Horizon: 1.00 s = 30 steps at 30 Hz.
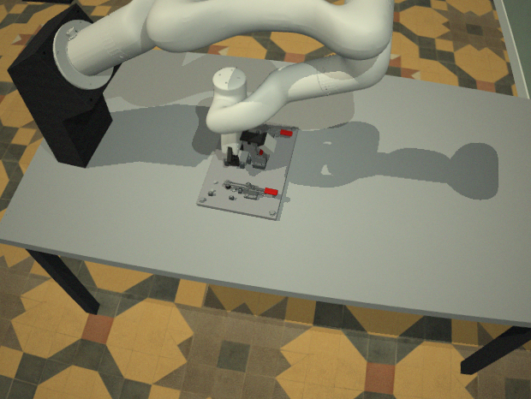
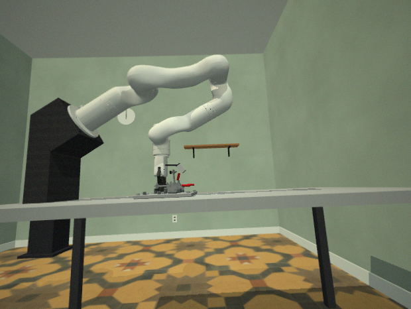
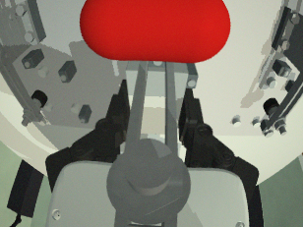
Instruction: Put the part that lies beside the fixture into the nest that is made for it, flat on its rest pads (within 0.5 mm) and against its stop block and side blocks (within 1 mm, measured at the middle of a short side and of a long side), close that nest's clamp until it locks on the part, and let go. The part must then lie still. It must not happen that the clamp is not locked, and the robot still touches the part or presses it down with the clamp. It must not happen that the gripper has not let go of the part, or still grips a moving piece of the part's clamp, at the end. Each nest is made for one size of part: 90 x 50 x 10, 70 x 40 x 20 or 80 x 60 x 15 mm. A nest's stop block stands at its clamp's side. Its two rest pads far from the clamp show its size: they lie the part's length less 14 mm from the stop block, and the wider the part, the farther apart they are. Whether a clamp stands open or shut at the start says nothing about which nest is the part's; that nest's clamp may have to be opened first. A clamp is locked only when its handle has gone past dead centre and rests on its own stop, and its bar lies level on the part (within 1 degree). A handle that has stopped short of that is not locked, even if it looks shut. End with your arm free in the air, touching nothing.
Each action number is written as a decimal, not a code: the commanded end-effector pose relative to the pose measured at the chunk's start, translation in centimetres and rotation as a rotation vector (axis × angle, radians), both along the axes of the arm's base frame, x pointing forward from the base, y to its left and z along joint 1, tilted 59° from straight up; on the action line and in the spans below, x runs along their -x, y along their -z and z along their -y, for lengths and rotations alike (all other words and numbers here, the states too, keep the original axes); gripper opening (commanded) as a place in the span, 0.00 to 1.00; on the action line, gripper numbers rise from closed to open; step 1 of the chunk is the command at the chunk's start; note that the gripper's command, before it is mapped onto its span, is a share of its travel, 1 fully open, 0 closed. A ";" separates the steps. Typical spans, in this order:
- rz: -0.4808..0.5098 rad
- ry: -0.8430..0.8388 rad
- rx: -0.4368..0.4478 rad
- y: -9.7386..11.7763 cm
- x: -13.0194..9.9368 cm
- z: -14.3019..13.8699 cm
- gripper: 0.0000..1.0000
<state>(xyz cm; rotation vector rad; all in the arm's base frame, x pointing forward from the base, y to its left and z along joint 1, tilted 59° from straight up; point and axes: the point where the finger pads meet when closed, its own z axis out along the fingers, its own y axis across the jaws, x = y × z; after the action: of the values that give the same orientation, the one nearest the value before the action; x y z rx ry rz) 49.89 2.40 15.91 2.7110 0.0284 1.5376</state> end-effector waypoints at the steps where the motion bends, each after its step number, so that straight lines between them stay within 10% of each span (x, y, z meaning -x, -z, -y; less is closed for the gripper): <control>1: 0.000 0.000 0.000 0.0 0.0 0.0 0.00; 2: 0.000 0.000 0.000 0.0 0.0 0.0 1.00; 30: 0.000 0.000 0.000 0.0 0.0 0.0 1.00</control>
<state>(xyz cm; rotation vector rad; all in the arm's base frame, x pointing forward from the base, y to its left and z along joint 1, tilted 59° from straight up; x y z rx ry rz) 49.89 2.40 15.91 2.7110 0.0284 1.5375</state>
